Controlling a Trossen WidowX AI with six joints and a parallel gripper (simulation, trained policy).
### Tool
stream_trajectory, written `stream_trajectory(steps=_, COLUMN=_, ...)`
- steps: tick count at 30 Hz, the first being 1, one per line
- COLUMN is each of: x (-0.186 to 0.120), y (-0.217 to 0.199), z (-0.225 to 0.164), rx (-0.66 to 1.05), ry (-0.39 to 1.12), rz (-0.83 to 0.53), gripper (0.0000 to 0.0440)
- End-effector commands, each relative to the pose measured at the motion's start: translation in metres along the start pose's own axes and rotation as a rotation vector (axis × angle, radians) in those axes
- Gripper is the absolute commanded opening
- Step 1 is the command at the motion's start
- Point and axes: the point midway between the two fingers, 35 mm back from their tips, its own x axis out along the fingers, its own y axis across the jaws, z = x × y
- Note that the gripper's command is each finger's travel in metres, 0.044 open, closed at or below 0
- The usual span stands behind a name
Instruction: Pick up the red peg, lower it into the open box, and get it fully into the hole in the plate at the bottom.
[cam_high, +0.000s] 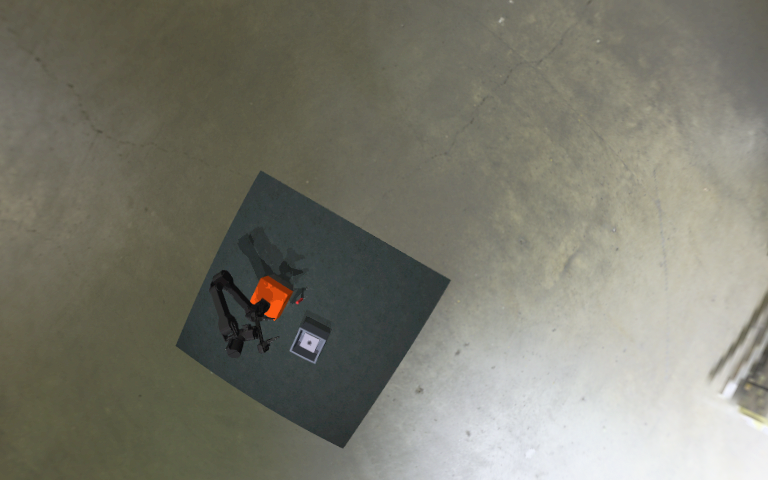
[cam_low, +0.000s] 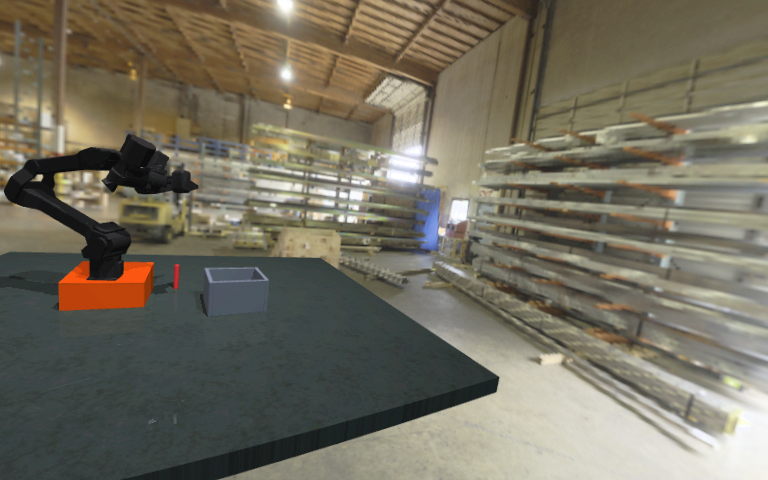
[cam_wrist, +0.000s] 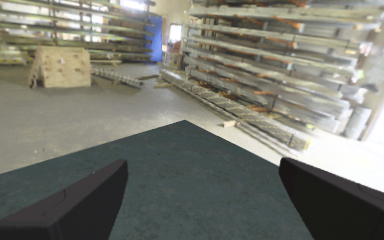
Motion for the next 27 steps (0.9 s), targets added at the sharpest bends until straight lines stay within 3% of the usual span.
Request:
stream_trajectory(steps=1, x=0.000, y=-0.001, z=0.002, rx=0.026, ry=0.009, rz=-0.005, gripper=0.0412)
stream_trajectory(steps=10, x=0.005, y=-0.002, z=-0.006, rx=0.314, ry=0.127, rz=-0.021, gripper=0.0440)
stream_trajectory(steps=27, x=0.013, y=0.002, z=-0.037, rx=0.830, ry=0.395, rz=-0.094, gripper=0.0440)
